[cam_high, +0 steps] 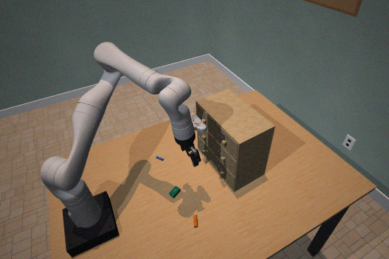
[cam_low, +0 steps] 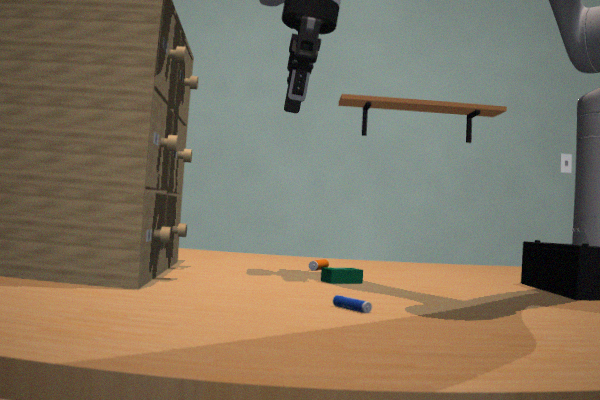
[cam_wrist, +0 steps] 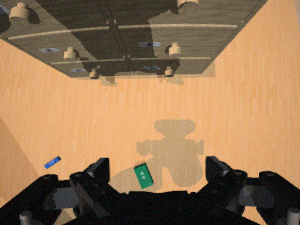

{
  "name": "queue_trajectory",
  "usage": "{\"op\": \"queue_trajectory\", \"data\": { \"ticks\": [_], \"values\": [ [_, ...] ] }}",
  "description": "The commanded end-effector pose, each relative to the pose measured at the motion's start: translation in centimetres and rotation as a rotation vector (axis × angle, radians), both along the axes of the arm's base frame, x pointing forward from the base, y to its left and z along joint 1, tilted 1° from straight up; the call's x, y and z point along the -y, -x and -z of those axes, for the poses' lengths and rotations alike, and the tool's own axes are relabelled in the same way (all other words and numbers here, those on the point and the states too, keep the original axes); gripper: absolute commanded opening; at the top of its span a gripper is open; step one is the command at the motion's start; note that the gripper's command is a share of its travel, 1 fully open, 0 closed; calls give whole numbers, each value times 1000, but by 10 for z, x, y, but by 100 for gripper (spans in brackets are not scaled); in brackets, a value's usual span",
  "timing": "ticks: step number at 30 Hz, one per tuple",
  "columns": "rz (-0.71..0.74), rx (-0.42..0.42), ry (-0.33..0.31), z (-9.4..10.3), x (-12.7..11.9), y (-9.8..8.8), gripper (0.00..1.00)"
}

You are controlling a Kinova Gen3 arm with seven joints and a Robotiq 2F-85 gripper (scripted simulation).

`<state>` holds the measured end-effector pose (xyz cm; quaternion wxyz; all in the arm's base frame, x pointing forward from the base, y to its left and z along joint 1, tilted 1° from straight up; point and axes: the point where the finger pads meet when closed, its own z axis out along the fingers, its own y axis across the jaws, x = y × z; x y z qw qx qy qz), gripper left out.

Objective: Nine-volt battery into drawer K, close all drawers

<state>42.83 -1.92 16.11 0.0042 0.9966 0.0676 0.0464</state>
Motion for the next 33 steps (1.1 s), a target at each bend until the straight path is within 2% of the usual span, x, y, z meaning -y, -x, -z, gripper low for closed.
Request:
{"op": "queue_trajectory", "data": {
  "ticks": [1,33],
  "values": [
    [2,17,-5,2,-1,0,100],
    [-2,305,-44,30,-4,-21,100]
  ]
}}
